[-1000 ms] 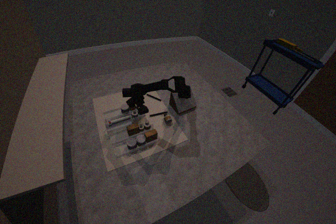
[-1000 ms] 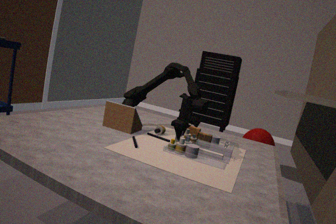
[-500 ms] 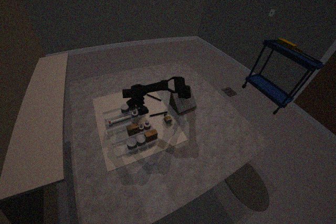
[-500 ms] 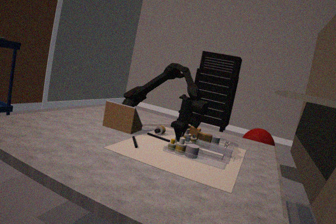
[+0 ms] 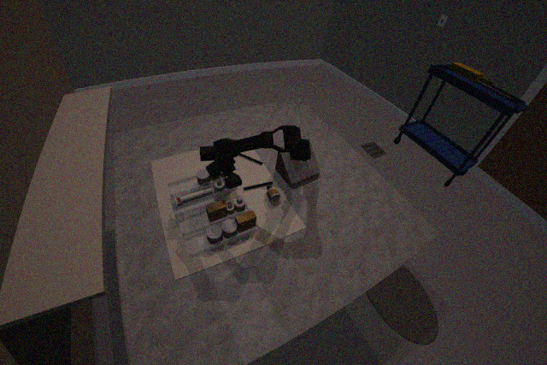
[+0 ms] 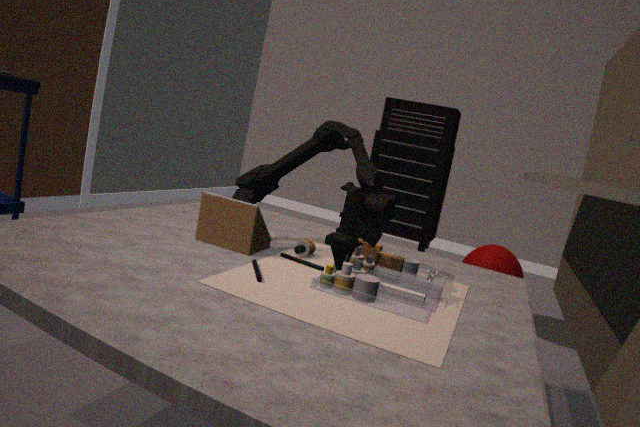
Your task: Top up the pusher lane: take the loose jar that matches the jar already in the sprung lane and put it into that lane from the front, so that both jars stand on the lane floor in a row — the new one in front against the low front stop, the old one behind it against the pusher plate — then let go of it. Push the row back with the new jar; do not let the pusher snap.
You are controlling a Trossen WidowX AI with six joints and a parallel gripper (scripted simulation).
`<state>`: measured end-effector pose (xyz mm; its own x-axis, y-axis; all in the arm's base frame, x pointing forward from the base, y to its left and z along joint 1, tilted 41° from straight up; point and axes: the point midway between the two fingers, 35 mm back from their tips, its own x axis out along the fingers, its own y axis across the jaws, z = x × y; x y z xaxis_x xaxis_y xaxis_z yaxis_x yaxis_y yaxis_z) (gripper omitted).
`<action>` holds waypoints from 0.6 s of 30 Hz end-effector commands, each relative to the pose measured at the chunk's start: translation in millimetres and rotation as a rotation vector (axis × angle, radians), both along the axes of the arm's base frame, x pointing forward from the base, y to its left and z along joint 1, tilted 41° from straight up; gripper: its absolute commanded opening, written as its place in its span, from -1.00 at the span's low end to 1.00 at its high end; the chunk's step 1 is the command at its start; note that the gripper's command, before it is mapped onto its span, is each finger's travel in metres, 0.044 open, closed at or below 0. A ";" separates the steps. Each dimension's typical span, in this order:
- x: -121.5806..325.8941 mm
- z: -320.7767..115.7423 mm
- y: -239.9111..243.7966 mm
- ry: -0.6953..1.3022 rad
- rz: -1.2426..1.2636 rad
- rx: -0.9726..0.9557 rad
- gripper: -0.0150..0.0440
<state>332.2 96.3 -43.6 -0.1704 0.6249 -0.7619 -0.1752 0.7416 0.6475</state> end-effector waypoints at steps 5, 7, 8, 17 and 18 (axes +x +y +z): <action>2.4 -1.6 3.3 -0.013 -0.007 0.012 -0.49; 2.1 -2.2 3.8 -0.013 -0.007 0.012 -0.49; 2.0 -2.4 4.0 -0.013 -0.007 0.012 -0.49; 0.4 -4.0 5.0 -0.013 -0.006 0.012 -0.49; 0.3 -4.0 5.0 -0.013 -0.006 0.012 -0.49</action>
<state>330.5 99.8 -47.9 -0.1668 0.6268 -0.7611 -0.1768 0.7404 0.6485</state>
